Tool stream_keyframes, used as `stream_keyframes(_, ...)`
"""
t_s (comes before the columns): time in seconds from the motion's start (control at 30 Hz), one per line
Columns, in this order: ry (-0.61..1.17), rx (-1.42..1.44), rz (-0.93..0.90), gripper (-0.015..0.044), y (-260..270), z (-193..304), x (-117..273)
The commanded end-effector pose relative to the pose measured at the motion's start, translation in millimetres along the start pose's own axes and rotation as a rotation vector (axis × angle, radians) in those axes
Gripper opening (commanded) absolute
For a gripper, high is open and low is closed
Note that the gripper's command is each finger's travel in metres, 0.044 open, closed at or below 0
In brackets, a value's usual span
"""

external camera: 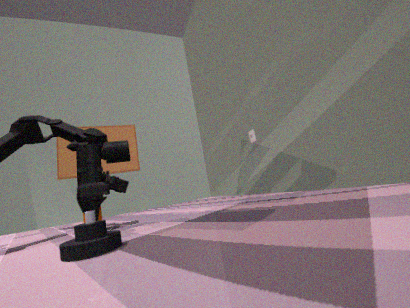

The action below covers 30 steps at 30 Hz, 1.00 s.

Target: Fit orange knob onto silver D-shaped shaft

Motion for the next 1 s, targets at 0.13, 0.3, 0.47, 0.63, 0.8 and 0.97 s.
stream_keyframes(0.13, -0.006, 0.002, 0.015, 0.0000, -3.8, -5.1, 23.1)
stream_keyframes(0.3, -0.005, 0.001, 0.018, 0.0000, -5.0, -6.4, 38.1)
stream_keyframes(0.47, -0.006, -0.003, 0.021, 0.0000, -6.2, -7.6, 53.9)
stream_keyframes(0.63, -0.006, -0.007, 0.023, 0.0000, -7.0, -8.2, 70.0)
stream_keyframes(0.8, -0.006, -0.008, 0.021, 0.0000, -7.8, -8.6, 86.1)
stream_keyframes(0.97, -0.005, -0.007, 0.017, 0.0000, -8.2, -8.4, 102.3)
Point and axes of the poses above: the point midway between the two fingers, 35 mm back from their tips, its own x axis back along the fingers, its own y axis across the jaws, z = x × y, the point moved 9 cm from there along x, back along the fingers, and after that the axes turned 4 degrees about x, right-handed, at the moved point
